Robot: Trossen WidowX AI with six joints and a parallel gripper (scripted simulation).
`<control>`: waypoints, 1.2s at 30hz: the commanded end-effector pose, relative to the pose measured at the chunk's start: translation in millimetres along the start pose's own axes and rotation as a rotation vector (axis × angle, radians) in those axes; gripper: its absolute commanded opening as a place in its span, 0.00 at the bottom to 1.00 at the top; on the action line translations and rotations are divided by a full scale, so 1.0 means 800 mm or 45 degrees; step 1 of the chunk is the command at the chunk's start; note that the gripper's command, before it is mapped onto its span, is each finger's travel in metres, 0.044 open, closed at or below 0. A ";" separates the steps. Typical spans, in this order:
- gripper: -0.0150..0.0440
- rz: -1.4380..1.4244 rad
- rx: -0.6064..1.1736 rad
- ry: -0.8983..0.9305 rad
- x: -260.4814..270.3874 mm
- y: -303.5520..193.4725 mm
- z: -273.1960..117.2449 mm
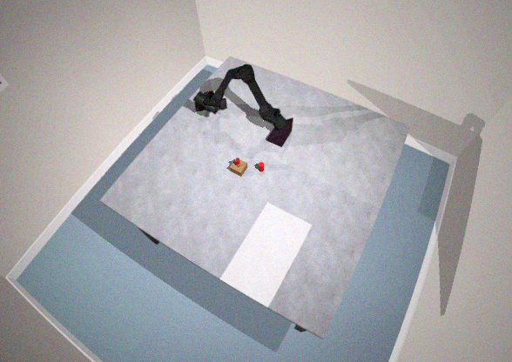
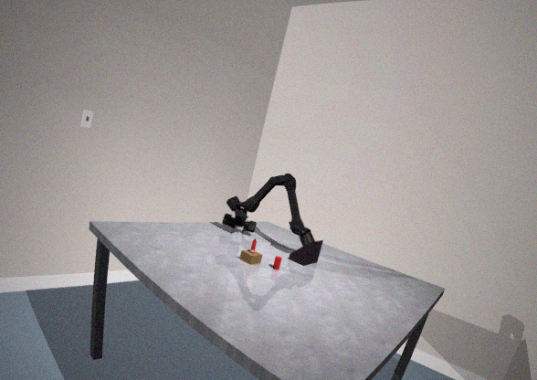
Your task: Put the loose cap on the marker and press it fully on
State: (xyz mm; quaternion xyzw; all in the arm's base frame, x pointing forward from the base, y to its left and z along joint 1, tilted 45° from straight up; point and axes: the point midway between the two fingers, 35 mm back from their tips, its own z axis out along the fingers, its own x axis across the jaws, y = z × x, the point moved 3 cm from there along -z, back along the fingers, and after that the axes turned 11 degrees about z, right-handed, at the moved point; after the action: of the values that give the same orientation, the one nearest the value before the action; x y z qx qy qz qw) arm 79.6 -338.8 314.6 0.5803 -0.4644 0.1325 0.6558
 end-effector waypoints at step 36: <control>0.67 -0.654 1.360 0.140 -0.155 -0.261 -0.489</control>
State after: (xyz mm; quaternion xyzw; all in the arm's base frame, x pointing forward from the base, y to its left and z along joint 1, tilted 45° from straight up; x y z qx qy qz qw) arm 346.6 -38.9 144.5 0.9027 -0.1614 0.2404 0.3184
